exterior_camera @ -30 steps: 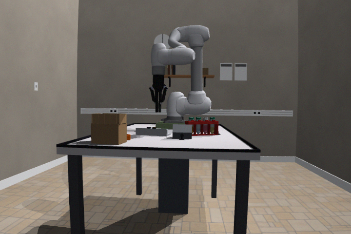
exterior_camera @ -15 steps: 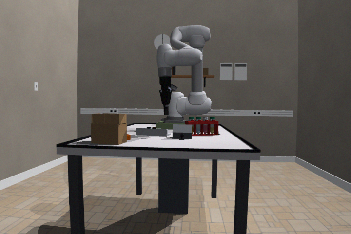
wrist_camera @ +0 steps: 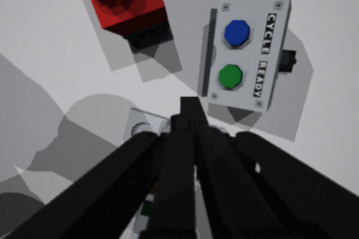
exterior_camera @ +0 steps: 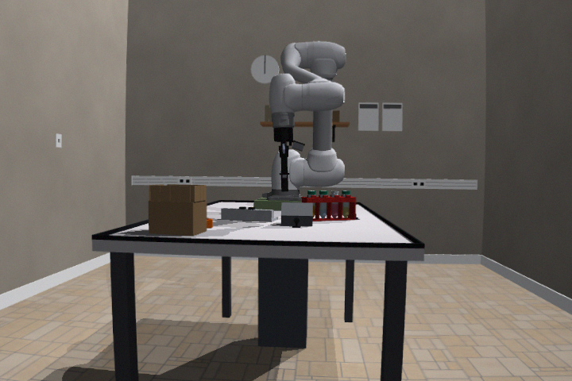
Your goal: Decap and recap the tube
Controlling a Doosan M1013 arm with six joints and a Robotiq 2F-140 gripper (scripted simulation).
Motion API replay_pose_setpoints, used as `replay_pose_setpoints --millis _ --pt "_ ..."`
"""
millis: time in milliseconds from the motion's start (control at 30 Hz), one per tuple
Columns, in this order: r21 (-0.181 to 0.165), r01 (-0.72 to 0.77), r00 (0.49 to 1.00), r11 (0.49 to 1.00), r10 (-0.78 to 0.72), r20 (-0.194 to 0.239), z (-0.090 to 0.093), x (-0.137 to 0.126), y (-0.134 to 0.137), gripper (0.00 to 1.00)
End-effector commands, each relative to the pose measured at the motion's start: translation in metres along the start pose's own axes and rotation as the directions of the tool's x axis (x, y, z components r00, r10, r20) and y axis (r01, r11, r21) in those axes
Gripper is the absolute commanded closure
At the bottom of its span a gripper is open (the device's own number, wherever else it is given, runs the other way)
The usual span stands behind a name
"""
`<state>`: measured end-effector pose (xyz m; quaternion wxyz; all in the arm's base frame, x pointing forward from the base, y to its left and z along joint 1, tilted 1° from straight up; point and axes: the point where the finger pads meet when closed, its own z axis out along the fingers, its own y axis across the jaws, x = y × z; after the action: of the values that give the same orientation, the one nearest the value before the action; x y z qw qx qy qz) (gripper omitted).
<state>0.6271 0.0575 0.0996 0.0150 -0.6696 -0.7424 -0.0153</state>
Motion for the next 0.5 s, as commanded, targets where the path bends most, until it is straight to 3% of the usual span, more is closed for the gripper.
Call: replay_pose_setpoints --millis 0,267,467 --pt "0.01 -0.069 0.997 0.998 0.068 0.036 0.007 0.022 0.017 0.9" --pt "0.01 -0.069 0.997 0.998 0.068 0.035 0.023 0.068 0.048 0.9" --pt "0.01 -0.069 0.997 0.998 0.068 0.035 0.024 0.072 0.051 0.9"
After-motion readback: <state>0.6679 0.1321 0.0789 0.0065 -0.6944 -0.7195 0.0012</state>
